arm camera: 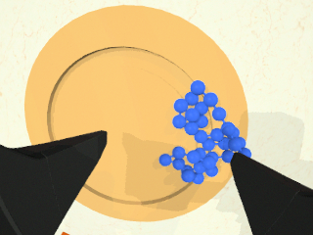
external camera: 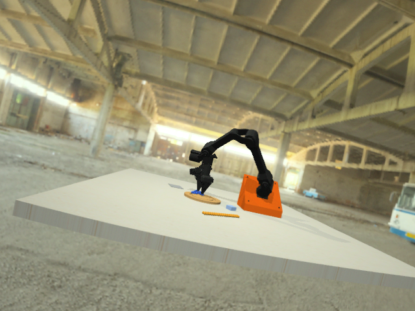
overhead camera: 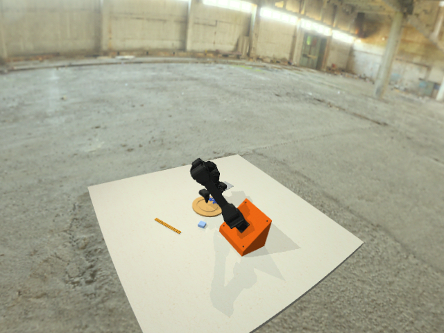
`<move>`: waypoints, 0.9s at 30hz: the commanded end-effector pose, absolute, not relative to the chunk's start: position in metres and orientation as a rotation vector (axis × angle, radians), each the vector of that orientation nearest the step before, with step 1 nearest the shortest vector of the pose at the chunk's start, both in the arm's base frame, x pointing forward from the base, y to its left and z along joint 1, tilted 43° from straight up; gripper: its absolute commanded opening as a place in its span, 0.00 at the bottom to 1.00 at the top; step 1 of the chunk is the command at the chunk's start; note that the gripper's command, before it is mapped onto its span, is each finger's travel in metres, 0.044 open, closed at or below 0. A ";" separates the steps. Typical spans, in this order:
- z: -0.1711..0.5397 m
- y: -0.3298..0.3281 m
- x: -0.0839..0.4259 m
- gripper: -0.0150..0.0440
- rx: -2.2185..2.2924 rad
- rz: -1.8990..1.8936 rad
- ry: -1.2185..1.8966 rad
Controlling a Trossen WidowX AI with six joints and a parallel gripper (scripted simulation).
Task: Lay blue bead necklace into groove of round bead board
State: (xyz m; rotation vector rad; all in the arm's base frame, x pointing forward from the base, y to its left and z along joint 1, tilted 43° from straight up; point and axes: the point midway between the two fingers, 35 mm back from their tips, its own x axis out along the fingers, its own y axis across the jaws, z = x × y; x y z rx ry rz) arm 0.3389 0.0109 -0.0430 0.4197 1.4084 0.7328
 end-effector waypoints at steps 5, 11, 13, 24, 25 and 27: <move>-0.037 0.006 0.339 1.00 0.413 0.732 1.408; -0.037 0.006 0.339 1.00 0.413 0.732 1.408; -0.037 0.006 0.339 1.00 0.413 0.732 1.408; -0.037 0.006 0.339 1.00 0.413 0.732 1.408; -0.037 0.006 0.339 1.00 0.413 0.732 1.408; -0.037 0.006 0.339 1.00 0.413 0.732 1.408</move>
